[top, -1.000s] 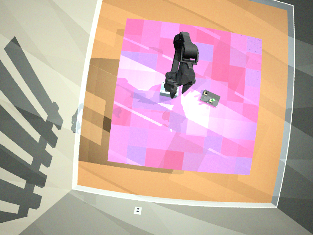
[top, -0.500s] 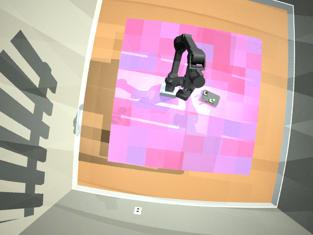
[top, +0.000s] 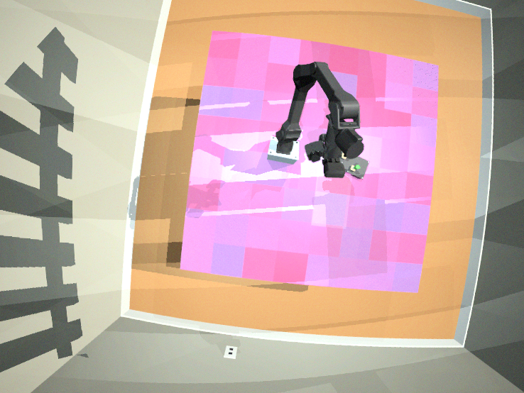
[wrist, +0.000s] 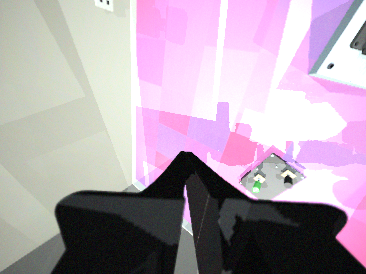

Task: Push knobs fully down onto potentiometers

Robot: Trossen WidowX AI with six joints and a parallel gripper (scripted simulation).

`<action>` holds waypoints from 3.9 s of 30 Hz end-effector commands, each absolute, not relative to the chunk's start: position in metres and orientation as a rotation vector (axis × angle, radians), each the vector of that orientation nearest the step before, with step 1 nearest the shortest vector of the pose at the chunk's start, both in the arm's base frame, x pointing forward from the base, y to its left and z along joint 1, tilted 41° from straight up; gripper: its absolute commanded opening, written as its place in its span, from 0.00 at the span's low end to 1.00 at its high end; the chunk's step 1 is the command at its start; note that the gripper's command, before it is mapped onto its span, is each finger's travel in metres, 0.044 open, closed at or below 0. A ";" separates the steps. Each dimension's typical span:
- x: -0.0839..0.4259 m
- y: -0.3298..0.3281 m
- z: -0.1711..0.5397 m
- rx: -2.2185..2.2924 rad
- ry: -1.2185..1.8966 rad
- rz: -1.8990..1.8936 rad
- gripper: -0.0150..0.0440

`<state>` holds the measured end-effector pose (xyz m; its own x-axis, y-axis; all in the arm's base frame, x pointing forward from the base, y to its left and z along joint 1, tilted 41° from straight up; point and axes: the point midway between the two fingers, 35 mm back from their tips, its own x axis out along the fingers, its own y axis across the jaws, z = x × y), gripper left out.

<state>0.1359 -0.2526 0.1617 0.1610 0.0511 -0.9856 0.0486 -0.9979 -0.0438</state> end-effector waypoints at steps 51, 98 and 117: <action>0.301 -0.070 0.079 -2.772 -2.803 1.081 0.25; 0.320 0.035 0.029 -2.461 -3.504 0.068 0.25; 0.320 0.037 0.027 -2.461 -3.503 0.067 0.25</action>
